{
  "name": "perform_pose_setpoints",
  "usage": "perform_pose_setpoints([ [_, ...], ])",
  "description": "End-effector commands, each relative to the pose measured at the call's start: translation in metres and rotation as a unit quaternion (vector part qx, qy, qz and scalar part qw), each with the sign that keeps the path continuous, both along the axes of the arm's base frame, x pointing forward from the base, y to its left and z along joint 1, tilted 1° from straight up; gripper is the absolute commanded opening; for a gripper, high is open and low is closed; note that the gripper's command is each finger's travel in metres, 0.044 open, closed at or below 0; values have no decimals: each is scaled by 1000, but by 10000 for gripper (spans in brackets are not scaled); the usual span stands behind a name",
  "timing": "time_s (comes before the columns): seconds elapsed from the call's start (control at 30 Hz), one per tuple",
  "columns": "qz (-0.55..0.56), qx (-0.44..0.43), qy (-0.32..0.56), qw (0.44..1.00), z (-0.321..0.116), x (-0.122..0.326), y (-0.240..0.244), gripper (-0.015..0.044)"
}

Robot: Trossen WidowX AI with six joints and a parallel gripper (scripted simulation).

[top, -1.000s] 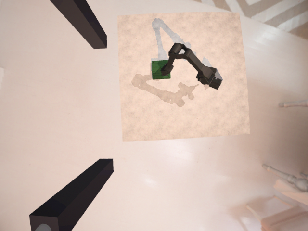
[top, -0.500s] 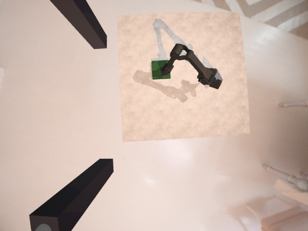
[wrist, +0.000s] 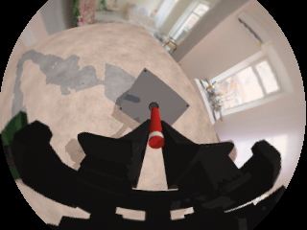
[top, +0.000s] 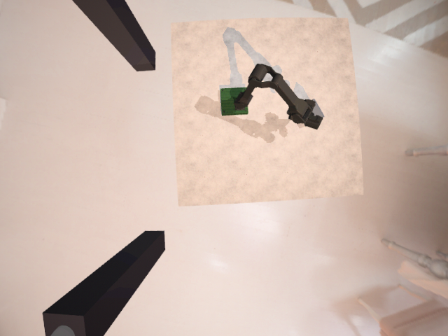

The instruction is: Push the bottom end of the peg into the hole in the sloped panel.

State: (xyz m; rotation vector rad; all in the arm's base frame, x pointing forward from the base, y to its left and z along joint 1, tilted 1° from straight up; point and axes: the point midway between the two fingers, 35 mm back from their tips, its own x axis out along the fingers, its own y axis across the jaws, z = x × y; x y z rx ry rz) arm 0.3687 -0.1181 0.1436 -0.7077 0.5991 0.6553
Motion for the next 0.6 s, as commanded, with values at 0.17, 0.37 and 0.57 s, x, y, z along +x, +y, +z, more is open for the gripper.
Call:
perform_pose_setpoints([
  [0.17,-2,0,3,1000,-9,7,4,0],
  [0.37,-1,0,2,1000,-13,11,6,0],
  [0.57,-1,0,2,1000,-17,13,7,0],
])
